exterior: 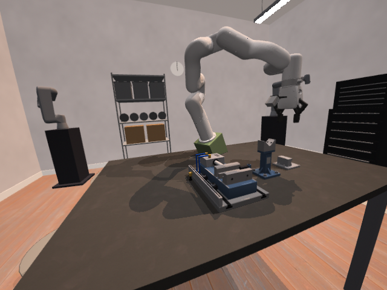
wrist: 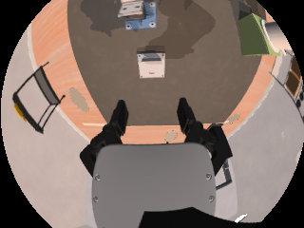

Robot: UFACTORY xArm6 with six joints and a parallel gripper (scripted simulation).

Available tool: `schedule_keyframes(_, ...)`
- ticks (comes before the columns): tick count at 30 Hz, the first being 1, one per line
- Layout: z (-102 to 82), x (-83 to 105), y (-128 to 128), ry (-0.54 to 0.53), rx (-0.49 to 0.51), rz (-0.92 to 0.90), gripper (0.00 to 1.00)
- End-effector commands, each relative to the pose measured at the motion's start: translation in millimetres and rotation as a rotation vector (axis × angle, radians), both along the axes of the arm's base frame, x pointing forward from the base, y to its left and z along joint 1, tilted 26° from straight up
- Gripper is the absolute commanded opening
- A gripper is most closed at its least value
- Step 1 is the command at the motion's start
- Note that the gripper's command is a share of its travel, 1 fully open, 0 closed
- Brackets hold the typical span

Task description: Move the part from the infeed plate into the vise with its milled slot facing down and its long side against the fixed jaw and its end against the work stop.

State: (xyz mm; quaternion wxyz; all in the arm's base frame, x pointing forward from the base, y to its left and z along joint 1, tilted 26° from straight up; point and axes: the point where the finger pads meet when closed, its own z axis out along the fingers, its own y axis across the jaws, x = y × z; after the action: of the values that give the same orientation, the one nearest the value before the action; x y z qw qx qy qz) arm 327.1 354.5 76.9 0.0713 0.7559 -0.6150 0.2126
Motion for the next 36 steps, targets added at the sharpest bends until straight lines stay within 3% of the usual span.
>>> schedule_keyframes(1,-1.0,1.1,0,-0.002,0.004,0.001,0.89)
schedule_keyframes(36,-46.3,13.0,-18,-0.002,0.004,0.001,0.89)
